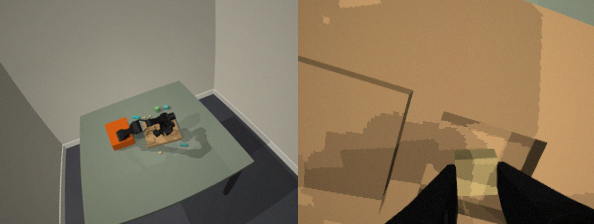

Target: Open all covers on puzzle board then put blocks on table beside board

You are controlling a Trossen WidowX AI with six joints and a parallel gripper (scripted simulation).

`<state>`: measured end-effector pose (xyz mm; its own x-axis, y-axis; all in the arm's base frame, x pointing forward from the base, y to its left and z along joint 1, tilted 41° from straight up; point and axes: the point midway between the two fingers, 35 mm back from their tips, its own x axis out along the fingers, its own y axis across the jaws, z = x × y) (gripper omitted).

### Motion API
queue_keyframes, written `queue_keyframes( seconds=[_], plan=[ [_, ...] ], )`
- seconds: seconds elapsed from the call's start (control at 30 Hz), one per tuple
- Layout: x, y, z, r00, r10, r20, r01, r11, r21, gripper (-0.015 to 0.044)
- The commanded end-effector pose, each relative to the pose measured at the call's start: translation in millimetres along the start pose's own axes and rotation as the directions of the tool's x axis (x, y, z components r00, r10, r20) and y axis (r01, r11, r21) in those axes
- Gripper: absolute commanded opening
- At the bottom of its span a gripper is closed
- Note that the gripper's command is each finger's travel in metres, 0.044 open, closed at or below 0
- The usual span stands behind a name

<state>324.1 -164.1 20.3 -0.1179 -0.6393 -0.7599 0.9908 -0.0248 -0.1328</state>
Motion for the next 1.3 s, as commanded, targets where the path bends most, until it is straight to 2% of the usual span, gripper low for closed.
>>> queue_keyframes(
  seconds=[0.0,1.0,1.27],
  plan=[
    [-5,2,1,1.0,0.004,0.001,-0.004,1.0,0.007,0.008],
    [-43,0,0,1.0,0.002,0.002,-0.002,1.0,0.001,0.008],
    [-64,1,-1,1.0,0.002,0.001,-0.002,1.0,0.001,0.008]
  ],
)
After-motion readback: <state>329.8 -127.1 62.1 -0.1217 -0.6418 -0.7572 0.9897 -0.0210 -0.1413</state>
